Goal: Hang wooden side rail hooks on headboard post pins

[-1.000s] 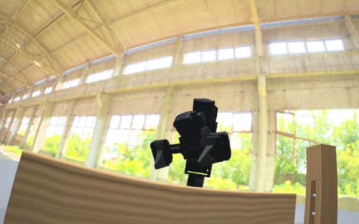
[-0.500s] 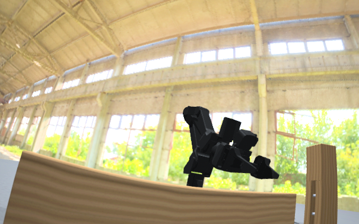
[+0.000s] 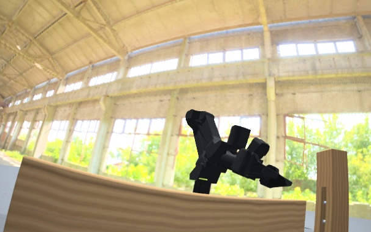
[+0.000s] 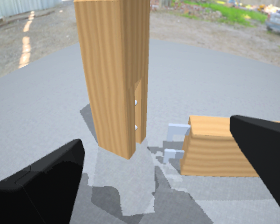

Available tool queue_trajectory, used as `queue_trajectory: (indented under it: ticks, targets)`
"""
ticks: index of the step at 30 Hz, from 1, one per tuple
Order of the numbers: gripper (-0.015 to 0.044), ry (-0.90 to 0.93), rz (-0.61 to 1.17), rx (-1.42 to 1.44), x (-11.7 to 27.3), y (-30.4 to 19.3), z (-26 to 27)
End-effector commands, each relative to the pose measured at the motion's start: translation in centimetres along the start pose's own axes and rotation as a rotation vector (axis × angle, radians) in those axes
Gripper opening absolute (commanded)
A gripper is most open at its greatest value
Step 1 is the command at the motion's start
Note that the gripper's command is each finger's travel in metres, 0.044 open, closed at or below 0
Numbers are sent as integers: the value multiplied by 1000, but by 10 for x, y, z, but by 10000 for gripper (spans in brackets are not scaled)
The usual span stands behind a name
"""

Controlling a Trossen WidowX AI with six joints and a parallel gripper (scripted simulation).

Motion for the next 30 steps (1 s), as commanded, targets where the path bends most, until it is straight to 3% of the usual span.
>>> queue_trajectory:
  ticks: [1,13,22,30]
  targets:
    - [440,6,-6,7,0,1,1]
    - [440,24,11,27,-3,1,0]
    - [440,292,152,206,-31,10,-27]
    - [440,519,125,242,-36,27,-65]
Point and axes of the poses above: the point midway between the two fingers, 35 mm back from their tips, its own x axis back along the fingers, its own z axis across the jaws, y = z × x, the point moved 3 cm from there along x, back along the fingers, and after that the axes turned 13 degrees about x, right-handed, at the moved point
